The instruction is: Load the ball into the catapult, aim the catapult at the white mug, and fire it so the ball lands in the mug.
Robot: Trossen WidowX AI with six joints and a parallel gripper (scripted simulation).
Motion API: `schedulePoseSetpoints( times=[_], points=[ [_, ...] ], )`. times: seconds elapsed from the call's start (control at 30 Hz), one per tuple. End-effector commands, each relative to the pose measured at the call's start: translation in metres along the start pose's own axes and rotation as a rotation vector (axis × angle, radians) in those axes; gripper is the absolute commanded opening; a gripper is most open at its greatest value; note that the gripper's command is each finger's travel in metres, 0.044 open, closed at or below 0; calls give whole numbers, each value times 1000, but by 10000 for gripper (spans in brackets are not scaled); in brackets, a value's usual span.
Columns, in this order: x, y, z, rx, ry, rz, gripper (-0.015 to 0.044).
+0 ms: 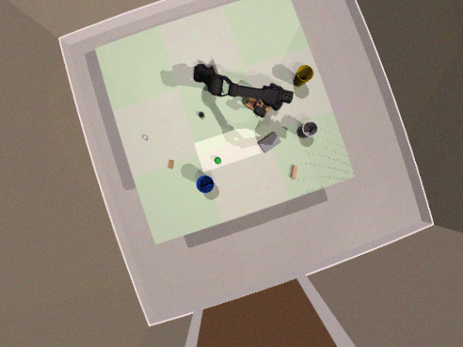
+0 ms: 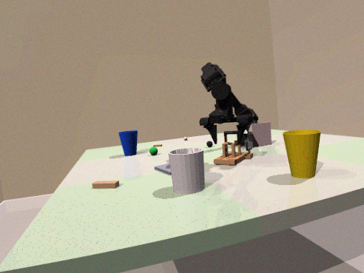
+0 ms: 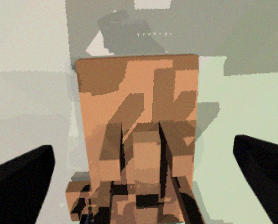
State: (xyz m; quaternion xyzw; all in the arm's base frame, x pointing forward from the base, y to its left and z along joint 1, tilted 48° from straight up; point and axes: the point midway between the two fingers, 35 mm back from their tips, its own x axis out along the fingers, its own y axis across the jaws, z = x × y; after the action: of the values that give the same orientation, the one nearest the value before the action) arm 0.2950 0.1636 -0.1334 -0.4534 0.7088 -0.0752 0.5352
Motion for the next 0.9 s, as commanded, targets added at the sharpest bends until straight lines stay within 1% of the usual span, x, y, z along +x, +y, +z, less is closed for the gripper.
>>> schedulePoseSetpoints(
  times=[0.0,0.53,0.8,0.87],
  points=[
    [11,0,-1,-8,7,-5,440],
    [36,-1,-3,-7,8,-6,440],
    [37,-1,-3,-7,8,-6,440],
    [34,-1,-2,2,3,-1,388]
  ],
)
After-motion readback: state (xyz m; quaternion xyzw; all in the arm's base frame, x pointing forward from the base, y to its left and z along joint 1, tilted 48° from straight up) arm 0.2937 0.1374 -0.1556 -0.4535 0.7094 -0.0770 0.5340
